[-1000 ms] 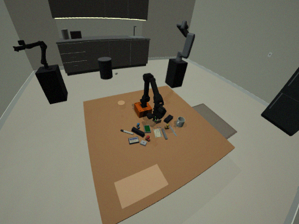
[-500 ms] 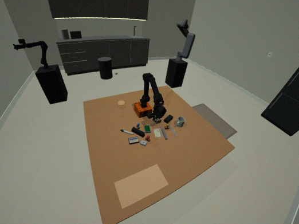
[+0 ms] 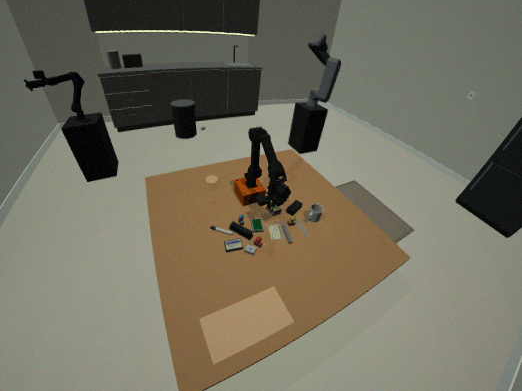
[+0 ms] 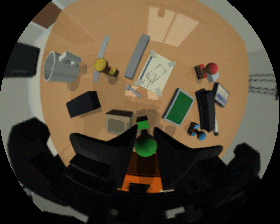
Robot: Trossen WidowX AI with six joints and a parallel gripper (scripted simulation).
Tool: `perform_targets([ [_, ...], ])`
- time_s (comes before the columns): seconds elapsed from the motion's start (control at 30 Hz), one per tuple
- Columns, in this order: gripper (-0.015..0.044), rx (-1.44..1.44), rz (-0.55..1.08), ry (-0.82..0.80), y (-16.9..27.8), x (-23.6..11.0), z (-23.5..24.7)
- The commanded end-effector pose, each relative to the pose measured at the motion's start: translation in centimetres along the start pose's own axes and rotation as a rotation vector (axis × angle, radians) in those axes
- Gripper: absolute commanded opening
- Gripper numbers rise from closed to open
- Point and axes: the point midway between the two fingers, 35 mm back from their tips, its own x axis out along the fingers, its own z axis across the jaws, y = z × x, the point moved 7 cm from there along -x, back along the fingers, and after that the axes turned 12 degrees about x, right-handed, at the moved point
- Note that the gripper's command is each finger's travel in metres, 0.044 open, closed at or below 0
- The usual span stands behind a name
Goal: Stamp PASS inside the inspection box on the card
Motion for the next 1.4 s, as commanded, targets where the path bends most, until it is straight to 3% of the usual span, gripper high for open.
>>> perform_targets([
  [0.0,0.0000,-0.004,-0.004,0.002,-0.1,-0.2,-0.1],
  [0.77,0.0000,-0.005,-0.009,0.011,-5.4,-0.5,-8.6],
  [1.37,0.0000,-0.004,-0.010,0.012,-5.5,0.5,-8.7],
])
